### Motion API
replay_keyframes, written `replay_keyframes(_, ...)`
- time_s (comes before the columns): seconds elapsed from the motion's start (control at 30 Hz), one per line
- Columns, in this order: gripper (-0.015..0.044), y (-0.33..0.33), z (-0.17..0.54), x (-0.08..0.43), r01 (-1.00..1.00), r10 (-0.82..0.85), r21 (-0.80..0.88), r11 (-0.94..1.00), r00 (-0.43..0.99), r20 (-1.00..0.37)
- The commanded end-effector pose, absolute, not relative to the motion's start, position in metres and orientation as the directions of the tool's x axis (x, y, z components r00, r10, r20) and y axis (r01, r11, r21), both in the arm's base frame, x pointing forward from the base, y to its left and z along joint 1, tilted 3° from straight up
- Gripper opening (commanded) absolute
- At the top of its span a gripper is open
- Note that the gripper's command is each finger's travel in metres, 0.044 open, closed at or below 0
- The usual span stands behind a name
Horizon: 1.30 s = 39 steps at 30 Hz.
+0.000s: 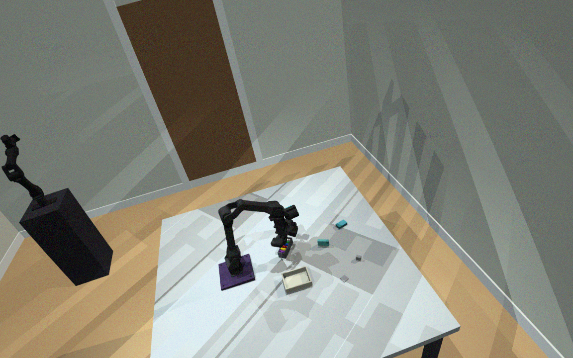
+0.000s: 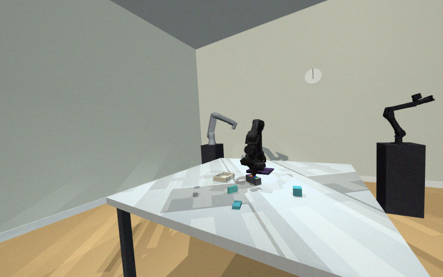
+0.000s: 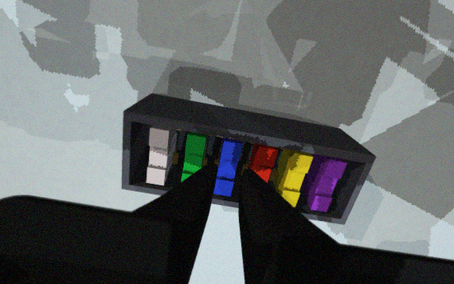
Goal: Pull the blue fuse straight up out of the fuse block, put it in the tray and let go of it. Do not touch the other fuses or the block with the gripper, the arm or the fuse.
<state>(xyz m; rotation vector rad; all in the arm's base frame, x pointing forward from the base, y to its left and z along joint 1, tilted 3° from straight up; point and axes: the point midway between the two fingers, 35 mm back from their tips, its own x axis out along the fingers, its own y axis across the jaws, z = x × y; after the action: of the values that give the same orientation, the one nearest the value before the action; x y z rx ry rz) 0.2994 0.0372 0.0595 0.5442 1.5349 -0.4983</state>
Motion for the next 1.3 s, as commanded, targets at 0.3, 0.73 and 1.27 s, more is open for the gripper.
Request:
replay_keyframes(0.3,0.006,0.0382,0.0492,0.2994,0.62,0.039,0.02,0.785,-0.017,-0.999)
replay_keyframes(0.73,0.0033,0.0376,0.0502,0.2991,0.617,0.036,0.018,0.787,-0.016,-0.999)
replay_keyframes(1.27,0.0,0.0375,0.0529,0.2994,0.617,0.036,0.018,0.787,-0.016,-0.999)
